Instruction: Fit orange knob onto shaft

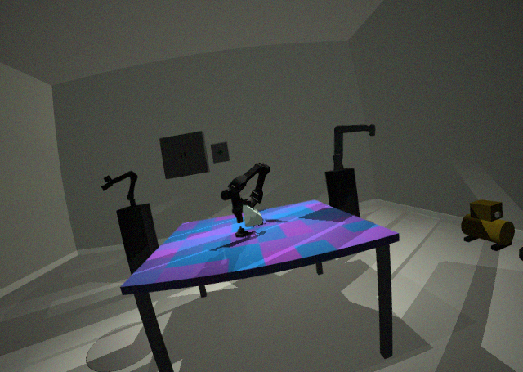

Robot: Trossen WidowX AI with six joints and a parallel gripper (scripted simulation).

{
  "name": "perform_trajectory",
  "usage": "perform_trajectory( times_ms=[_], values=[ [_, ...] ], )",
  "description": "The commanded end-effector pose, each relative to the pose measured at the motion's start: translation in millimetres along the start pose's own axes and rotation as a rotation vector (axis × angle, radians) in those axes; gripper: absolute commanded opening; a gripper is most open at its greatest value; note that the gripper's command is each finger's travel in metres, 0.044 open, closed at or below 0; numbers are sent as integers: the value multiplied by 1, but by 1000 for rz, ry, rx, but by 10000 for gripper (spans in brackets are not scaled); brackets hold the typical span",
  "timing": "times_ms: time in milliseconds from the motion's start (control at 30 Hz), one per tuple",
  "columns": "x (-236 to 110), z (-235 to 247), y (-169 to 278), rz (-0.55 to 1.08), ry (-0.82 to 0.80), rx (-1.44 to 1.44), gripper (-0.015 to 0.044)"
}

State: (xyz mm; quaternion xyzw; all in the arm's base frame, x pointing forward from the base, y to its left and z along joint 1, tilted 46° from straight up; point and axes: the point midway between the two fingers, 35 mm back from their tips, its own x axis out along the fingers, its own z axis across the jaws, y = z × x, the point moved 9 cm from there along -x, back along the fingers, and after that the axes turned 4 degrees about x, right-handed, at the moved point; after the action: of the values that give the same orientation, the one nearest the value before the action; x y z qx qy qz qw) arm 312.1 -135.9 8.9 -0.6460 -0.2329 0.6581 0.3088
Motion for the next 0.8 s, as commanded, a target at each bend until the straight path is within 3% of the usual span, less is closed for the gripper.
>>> perform_trajectory(
  times_ms=[0,267,767],
  values=[
    [2,-1,3,4,4,-10,0],
    [26,-1,4,3,4,-2,0],
    [25,-2,3,3,4,-9,0]
  ],
)
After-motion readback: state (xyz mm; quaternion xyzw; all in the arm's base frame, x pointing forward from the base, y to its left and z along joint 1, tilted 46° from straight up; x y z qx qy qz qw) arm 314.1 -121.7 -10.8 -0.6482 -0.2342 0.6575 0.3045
